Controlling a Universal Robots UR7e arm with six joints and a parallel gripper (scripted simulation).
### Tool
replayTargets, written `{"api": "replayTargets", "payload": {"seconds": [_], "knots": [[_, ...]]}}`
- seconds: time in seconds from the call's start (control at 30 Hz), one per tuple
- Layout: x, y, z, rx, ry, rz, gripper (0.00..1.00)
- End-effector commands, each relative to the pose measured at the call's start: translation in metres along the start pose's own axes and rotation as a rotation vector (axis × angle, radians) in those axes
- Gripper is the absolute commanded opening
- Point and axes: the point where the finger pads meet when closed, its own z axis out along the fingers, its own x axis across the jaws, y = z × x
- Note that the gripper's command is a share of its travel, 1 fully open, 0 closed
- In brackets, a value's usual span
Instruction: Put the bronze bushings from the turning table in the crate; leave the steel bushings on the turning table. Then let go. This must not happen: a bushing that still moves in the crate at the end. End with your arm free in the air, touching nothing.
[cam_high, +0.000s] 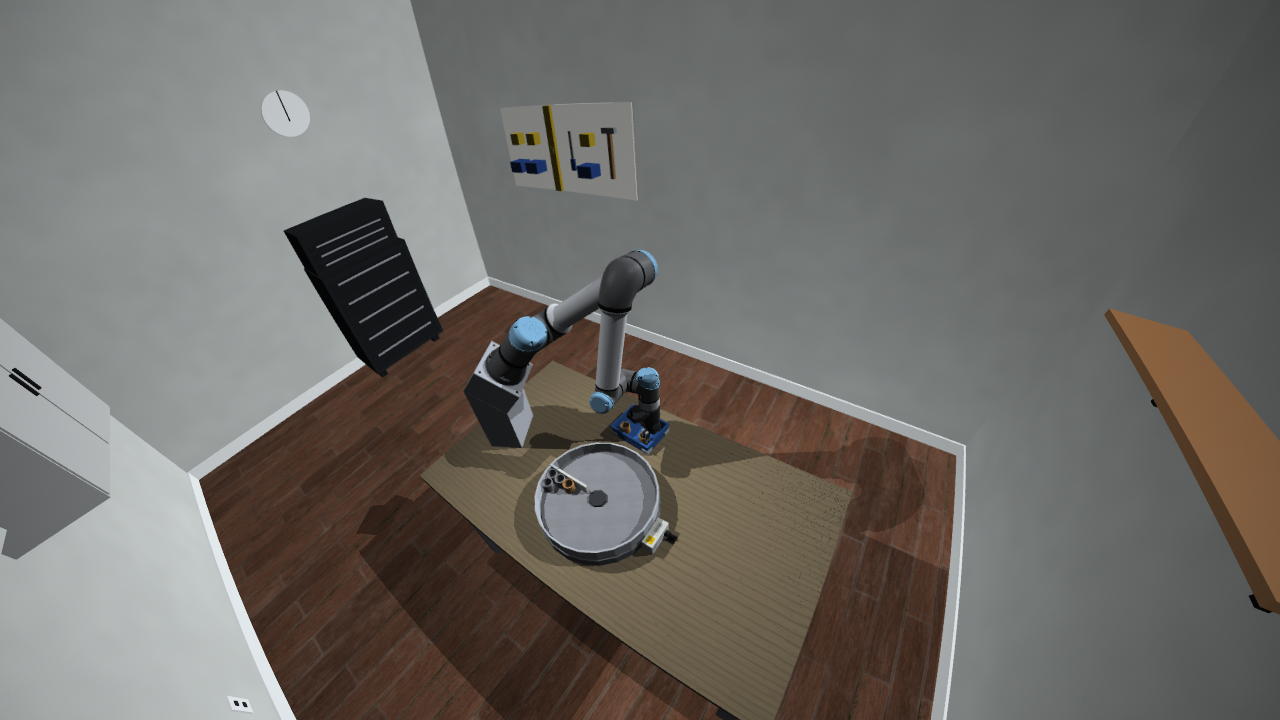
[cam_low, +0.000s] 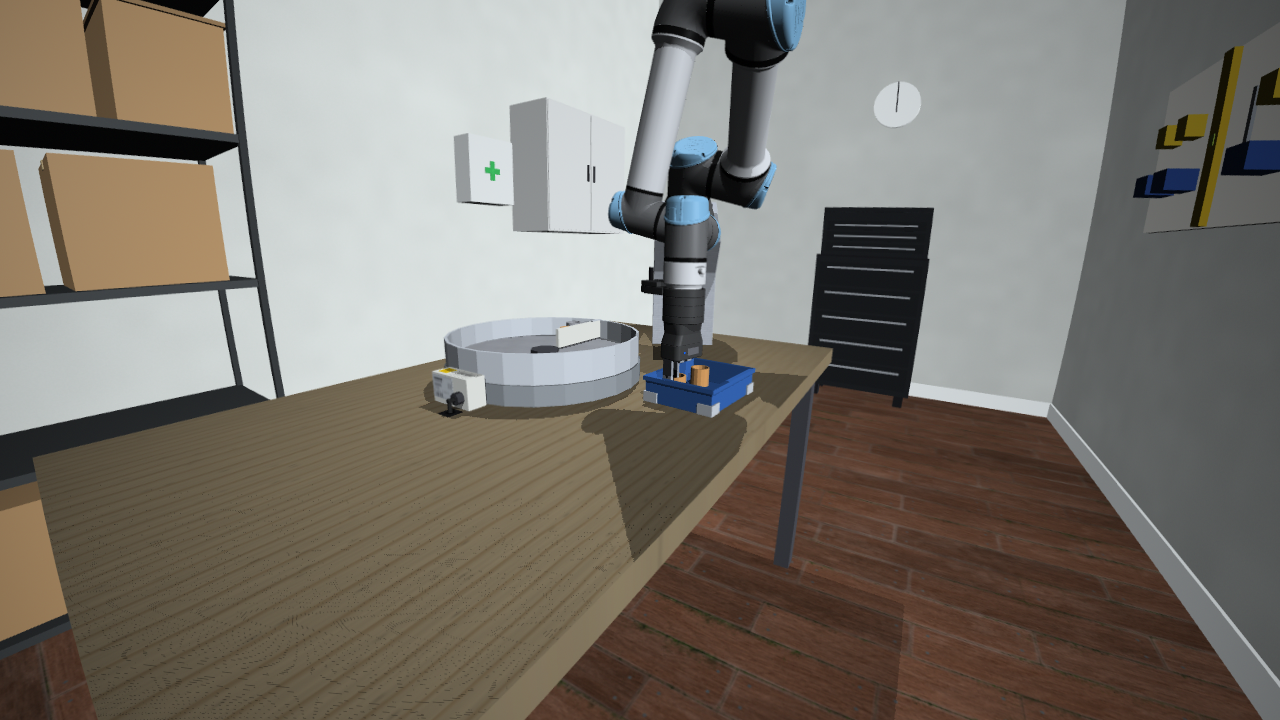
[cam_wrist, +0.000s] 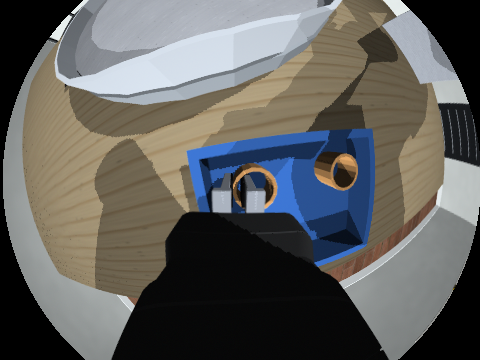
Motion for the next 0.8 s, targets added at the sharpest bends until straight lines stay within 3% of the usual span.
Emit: {"api": "replayTargets", "payload": {"seconds": [0.0, 0.67, 0.7, 0.77], "knots": [[-0.0005, 0.0004, -0.0004, -0.001, -0.001, 0.000, 0.00], [-0.0005, 0.0004, 0.0026, -0.001, -0.002, -0.001, 0.00], [-0.0005, 0.0004, 0.0026, -0.001, -0.002, 0.000, 0.47], [-0.0005, 0.0004, 0.0026, -0.001, -0.002, 0.000, 0.47]]}}
